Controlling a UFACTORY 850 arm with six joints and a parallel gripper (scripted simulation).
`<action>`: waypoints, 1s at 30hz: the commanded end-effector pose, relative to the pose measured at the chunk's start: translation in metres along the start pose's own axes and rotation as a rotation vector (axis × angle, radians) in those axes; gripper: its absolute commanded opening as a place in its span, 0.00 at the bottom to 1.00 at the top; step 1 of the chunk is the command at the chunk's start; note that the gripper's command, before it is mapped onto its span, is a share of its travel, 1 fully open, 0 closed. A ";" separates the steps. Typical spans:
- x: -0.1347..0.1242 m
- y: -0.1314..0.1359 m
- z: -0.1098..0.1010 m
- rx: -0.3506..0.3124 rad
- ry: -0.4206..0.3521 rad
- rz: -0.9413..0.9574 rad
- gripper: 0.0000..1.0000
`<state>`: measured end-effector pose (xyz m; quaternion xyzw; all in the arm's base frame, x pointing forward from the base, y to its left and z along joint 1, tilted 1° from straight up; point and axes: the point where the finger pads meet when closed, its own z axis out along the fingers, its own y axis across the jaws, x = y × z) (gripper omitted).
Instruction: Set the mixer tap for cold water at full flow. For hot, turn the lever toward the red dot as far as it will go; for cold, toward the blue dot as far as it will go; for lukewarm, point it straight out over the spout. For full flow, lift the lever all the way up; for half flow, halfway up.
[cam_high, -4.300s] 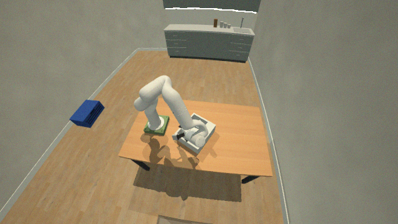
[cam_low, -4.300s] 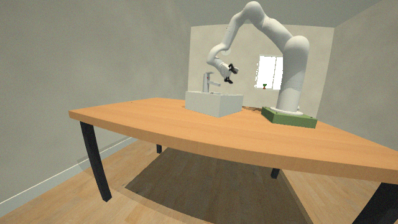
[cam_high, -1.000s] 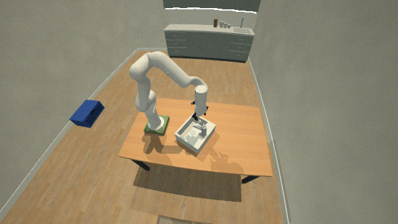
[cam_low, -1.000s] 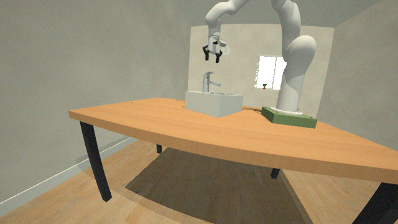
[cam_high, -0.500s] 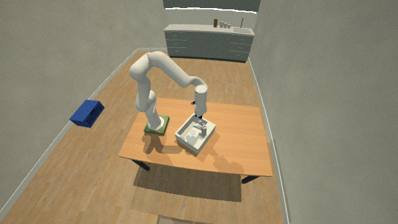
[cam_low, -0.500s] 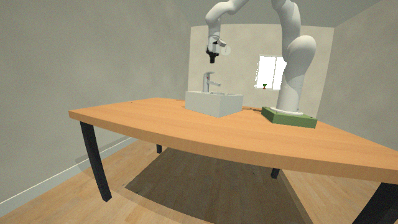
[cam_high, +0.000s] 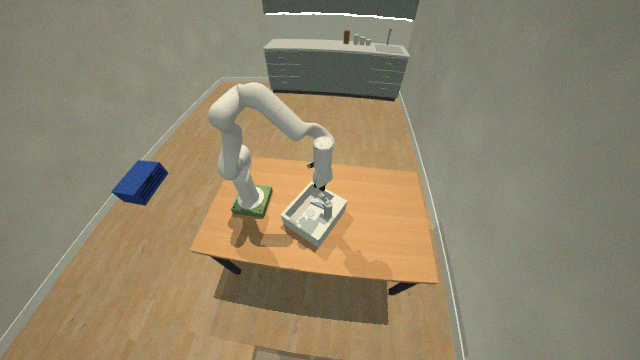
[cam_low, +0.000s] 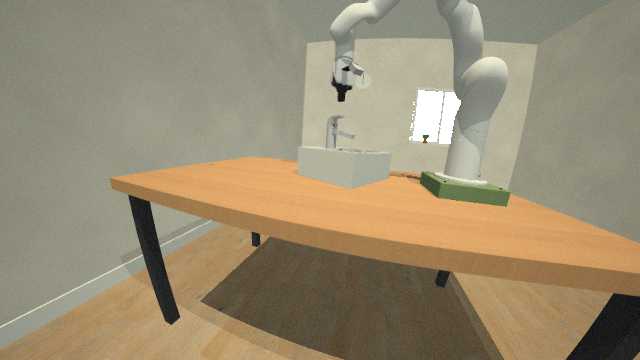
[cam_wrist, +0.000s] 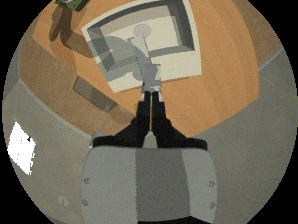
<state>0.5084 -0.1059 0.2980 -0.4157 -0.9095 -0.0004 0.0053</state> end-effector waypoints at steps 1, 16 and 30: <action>-0.001 0.000 -0.001 -0.001 -0.002 0.000 0.00; -0.001 0.000 -0.001 -0.001 -0.002 0.000 0.65; -0.001 0.000 -0.001 -0.001 -0.002 0.000 0.65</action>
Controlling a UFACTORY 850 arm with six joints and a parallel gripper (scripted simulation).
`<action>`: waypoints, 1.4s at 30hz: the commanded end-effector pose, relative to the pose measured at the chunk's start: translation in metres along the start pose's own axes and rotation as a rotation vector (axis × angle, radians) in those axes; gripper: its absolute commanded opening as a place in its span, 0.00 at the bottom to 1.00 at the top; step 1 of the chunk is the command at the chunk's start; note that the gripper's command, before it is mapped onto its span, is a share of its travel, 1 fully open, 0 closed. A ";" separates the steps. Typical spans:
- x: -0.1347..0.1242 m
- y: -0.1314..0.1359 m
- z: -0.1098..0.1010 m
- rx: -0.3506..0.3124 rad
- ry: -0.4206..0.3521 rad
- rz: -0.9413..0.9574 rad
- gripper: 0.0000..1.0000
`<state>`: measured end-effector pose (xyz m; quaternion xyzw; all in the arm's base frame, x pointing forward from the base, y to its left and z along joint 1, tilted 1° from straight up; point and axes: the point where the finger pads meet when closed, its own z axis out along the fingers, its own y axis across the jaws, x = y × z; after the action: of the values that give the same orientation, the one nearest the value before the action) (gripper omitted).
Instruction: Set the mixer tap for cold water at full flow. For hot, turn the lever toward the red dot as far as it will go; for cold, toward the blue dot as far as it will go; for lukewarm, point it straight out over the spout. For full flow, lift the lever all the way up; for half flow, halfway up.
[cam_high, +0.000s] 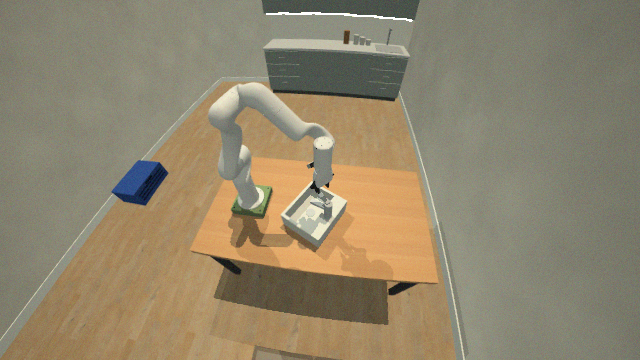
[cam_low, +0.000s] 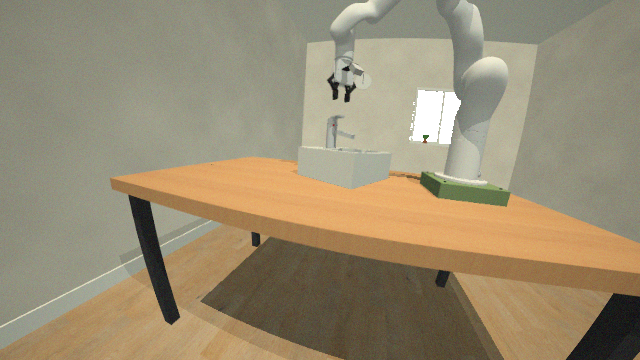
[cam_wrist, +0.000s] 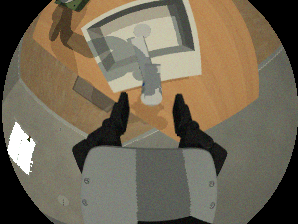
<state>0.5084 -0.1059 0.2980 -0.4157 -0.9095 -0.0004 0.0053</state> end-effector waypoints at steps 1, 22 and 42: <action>-0.001 0.000 -0.001 -0.001 -0.002 0.000 0.65; -0.001 0.000 -0.001 -0.001 -0.002 0.000 0.65; 0.000 0.001 0.012 -0.001 -0.001 0.000 0.65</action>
<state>0.5084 -0.1058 0.2895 -0.4157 -0.9095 -0.0002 0.0057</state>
